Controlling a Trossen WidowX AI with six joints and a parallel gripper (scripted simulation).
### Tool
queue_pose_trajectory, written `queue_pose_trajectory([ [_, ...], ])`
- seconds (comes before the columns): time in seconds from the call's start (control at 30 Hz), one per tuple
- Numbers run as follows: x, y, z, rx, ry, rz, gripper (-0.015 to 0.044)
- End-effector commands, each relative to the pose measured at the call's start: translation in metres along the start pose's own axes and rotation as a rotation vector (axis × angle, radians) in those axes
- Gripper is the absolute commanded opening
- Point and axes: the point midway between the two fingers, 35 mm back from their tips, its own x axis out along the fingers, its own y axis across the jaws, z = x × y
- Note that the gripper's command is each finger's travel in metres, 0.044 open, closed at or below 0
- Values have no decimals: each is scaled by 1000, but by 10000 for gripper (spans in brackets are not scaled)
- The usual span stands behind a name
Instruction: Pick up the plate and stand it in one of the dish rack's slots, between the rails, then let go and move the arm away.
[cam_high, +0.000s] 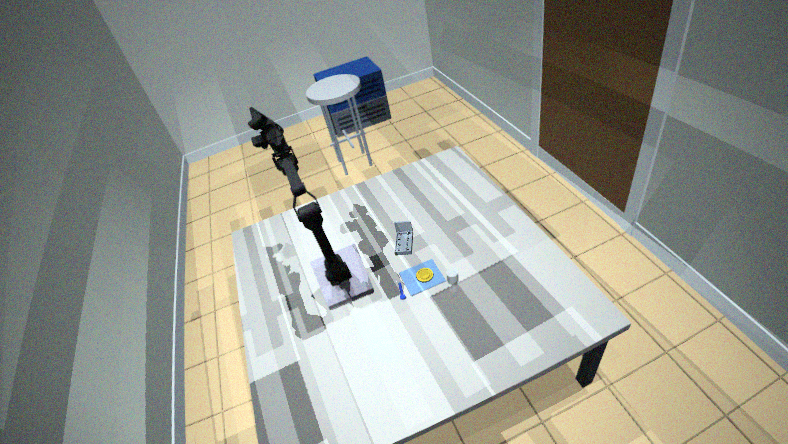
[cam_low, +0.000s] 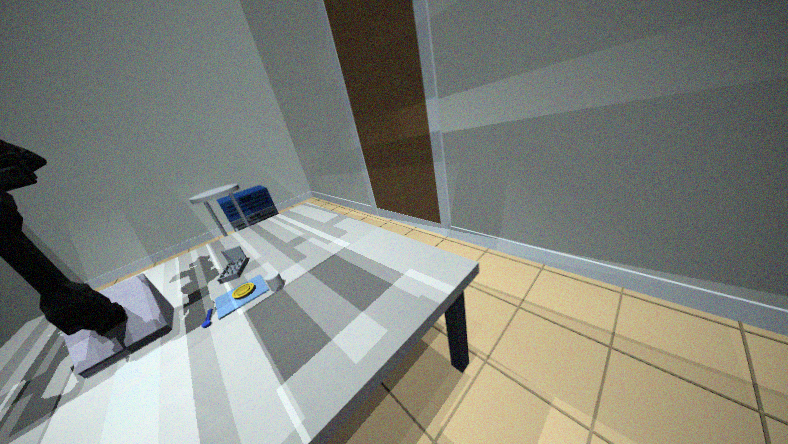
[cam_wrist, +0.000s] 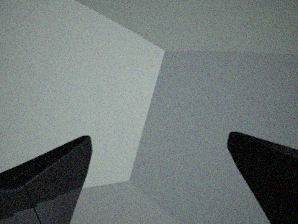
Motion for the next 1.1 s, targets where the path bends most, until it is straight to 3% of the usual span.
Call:
queue_pose_trajectory([
  [0.0, -12, 12, -37, 74, 72, 64, 400],
  [0.53, -70, 69, -146, 399, 330, 264, 400],
  [1.07, -180, 134, -254, 742, 727, 438, 400],
])
